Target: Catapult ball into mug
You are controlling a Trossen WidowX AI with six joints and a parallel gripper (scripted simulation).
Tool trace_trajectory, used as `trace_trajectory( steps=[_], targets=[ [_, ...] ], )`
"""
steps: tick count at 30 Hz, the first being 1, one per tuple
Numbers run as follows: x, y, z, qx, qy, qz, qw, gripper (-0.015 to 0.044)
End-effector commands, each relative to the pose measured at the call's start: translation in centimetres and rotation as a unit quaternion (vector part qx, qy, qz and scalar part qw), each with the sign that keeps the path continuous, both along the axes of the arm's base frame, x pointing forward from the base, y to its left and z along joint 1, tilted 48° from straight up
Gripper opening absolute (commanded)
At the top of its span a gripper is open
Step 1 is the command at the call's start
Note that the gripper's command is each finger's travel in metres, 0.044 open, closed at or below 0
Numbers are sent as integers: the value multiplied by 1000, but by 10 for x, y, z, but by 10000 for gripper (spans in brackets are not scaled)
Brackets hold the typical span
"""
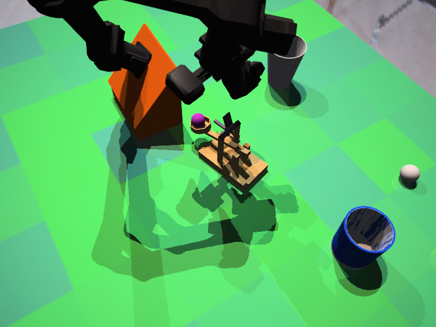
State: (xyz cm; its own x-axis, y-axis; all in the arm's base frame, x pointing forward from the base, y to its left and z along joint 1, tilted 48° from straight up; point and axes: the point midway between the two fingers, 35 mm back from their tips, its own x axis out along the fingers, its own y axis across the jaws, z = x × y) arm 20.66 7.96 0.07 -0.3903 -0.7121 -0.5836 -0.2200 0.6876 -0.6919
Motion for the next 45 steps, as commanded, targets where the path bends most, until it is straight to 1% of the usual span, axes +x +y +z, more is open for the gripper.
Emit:
trace_trajectory(
  steps=[1, 9, 17, 24, 32, 35, 45],
  targets=[
    [15, -1, -13, 19, -9, 17, 1000, 440],
    [79, 23, -35, 94, -81, 102, 987, 440],
    [147, 47, -39, 137, -165, 189, 958, 440],
    [209, 68, -26, 148, -240, 265, 922, 440],
    [275, 87, 7, 130, -325, 338, 874, 440],
    [286, 89, 14, 124, -339, 348, 865, 440],
    [286, 89, 14, 124, -339, 348, 865, 440]
  ],
)
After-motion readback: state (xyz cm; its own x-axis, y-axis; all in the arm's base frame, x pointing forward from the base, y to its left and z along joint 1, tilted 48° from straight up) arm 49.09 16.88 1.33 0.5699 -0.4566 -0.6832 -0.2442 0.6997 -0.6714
